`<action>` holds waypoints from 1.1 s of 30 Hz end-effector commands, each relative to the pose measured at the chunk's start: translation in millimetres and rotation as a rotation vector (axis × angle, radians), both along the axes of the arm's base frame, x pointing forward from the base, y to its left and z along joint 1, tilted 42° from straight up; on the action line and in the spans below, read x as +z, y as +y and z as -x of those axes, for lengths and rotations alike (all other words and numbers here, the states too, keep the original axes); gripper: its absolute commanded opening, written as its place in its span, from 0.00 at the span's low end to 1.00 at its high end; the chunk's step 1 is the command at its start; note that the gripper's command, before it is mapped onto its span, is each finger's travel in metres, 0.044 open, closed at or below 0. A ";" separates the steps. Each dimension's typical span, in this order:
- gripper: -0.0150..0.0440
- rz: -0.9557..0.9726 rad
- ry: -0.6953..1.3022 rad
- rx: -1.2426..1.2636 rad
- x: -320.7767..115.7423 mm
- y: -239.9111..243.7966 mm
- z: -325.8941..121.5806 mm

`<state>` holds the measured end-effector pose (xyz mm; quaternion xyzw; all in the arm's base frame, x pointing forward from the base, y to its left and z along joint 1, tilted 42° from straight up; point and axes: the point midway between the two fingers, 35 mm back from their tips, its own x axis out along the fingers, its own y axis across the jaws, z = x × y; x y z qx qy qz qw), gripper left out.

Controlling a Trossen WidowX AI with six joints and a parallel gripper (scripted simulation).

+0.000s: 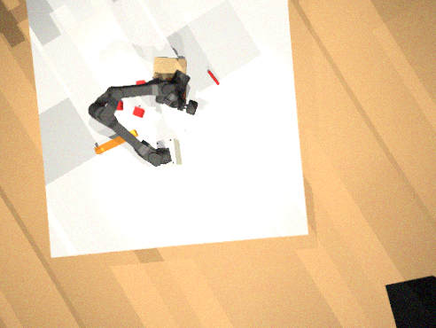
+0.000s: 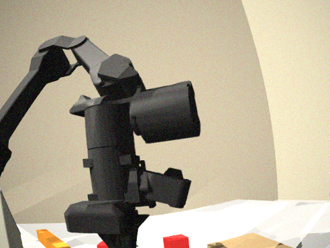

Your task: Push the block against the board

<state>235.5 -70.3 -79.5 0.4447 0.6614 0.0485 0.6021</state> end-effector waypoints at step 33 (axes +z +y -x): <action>0.25 -0.139 0.775 -0.909 -31.7 -58.8 -73.0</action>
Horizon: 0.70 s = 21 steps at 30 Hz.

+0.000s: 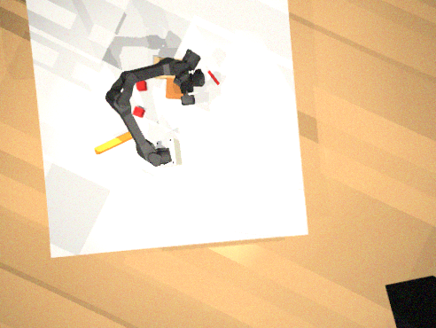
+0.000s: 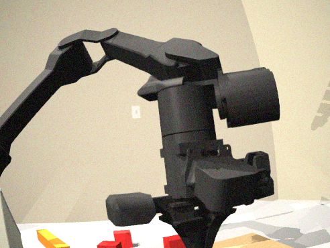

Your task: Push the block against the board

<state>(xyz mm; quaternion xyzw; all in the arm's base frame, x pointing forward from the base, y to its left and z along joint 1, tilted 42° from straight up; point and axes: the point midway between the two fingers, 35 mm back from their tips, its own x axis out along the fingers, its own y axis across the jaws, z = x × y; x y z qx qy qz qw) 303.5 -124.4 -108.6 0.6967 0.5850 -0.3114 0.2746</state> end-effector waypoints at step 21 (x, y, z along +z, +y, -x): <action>0.25 -0.020 0.112 -0.131 -43.3 31.5 -18.6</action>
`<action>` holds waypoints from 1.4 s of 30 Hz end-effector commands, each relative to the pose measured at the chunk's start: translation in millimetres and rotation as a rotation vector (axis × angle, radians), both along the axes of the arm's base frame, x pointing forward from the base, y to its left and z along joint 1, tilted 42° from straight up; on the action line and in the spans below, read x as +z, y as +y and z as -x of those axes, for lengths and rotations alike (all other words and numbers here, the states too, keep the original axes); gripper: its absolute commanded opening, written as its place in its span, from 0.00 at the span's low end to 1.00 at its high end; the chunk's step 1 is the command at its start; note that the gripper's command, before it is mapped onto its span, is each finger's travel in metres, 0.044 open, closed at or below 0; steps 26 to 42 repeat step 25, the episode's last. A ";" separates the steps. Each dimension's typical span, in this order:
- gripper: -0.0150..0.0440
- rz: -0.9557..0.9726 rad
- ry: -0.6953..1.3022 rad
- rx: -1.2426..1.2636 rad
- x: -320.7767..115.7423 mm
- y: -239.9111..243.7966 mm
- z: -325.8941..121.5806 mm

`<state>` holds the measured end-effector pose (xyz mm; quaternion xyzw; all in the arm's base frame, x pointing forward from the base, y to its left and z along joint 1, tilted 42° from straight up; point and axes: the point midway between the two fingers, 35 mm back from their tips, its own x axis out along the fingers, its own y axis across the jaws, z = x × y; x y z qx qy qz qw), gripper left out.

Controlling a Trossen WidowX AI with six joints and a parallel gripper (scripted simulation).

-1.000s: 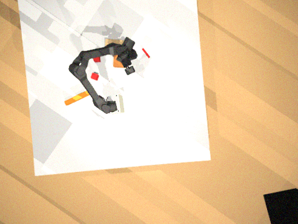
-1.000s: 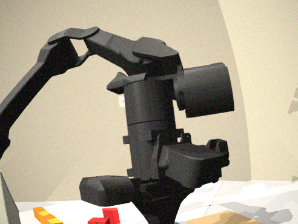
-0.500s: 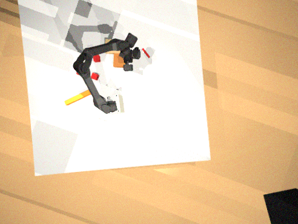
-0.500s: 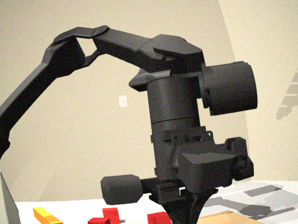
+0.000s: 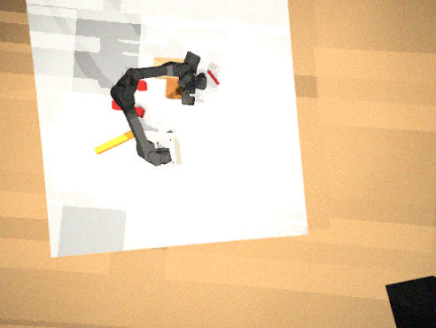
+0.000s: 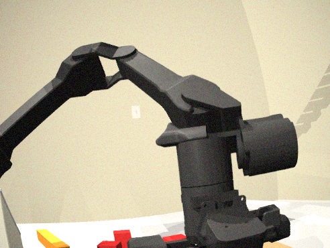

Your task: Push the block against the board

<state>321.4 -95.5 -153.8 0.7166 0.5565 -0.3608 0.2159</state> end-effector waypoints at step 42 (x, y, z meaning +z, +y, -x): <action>0.25 -0.004 0.002 -0.004 9.7 11.0 -4.9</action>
